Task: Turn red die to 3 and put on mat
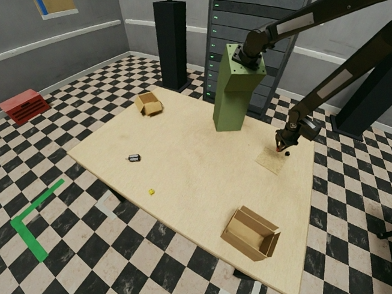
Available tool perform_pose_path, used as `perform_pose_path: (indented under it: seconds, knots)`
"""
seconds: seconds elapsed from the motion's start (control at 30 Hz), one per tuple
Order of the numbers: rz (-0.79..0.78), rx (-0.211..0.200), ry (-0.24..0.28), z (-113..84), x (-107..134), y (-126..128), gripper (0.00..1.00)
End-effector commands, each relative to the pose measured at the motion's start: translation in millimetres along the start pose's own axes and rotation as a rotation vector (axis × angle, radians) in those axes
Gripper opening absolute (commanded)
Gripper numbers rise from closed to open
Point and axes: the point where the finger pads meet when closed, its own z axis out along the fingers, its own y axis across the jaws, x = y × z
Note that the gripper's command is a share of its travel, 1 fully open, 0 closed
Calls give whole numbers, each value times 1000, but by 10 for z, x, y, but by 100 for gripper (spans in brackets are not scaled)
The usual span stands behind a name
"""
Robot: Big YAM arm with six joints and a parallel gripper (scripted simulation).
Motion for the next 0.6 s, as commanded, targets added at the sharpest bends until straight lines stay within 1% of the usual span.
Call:
perform_pose_path:
  seconds: [0.0,0.07,0.1,0.13,0.23,0.27,0.3,0.33,0.4,0.43,0.47,0.5,0.57]
  knots:
    - [-68,-28,2,-36,-144,39,15]
    - [-75,-33,4,-46,-149,60,15]
    - [-66,-53,21,-49,-22,143,15]
    - [-59,-58,27,-31,20,152,15]
    - [-60,-63,28,-22,25,173,15]
    - [-53,-43,11,15,-53,46,15]
    - [-48,-26,-5,13,-65,17,15]
    - [-51,-42,-13,-9,-19,105,15]
    - [-52,-50,-63,-15,-3,143,15]
    - [-51,-50,-102,-19,-2,150,15]
    - [-52,-62,-144,-2,10,202,15]
    - [-50,-64,-196,-4,9,208,15]
    - [-47,-64,-319,-26,-1,212,15]
